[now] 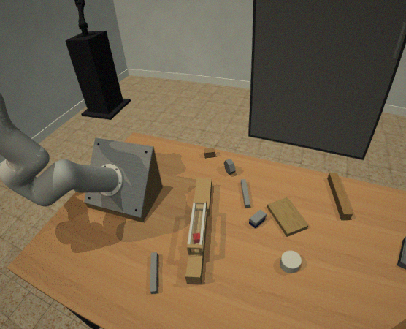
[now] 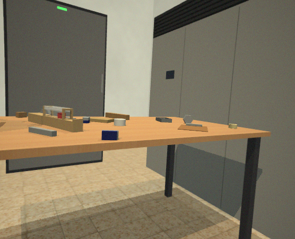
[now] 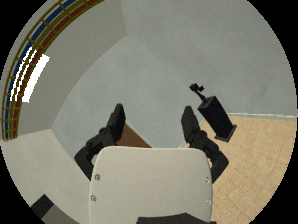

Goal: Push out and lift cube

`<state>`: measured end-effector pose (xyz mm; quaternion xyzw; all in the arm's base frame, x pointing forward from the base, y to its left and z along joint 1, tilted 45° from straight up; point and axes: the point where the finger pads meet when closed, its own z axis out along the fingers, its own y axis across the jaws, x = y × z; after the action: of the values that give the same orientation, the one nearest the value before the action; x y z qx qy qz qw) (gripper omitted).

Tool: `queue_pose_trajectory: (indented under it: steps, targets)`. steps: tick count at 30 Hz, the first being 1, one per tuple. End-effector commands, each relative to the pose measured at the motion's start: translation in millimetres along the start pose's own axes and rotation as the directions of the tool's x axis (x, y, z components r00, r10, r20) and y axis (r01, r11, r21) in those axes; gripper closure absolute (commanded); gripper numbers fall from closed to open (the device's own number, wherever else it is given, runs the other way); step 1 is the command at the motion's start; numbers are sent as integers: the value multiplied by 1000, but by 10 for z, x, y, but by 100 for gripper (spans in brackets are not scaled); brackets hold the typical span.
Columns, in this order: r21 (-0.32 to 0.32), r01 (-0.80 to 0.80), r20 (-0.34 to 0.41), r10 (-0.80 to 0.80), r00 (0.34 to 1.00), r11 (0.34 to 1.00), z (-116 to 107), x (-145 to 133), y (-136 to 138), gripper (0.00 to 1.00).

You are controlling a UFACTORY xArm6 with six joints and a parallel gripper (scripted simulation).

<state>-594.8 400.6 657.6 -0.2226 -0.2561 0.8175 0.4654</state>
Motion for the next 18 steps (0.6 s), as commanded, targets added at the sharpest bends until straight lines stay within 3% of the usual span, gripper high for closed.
queue_pose_trajectory:
  steps: [1,17,18]
  targets:
    - [1,3,1,-3,1000,1000,5,-4,-19,0]
    - [1,3,1,-3,1000,1000,5,-4,-19,0]
    - [1,3,1,-3,1000,1000,5,-4,-20,100]
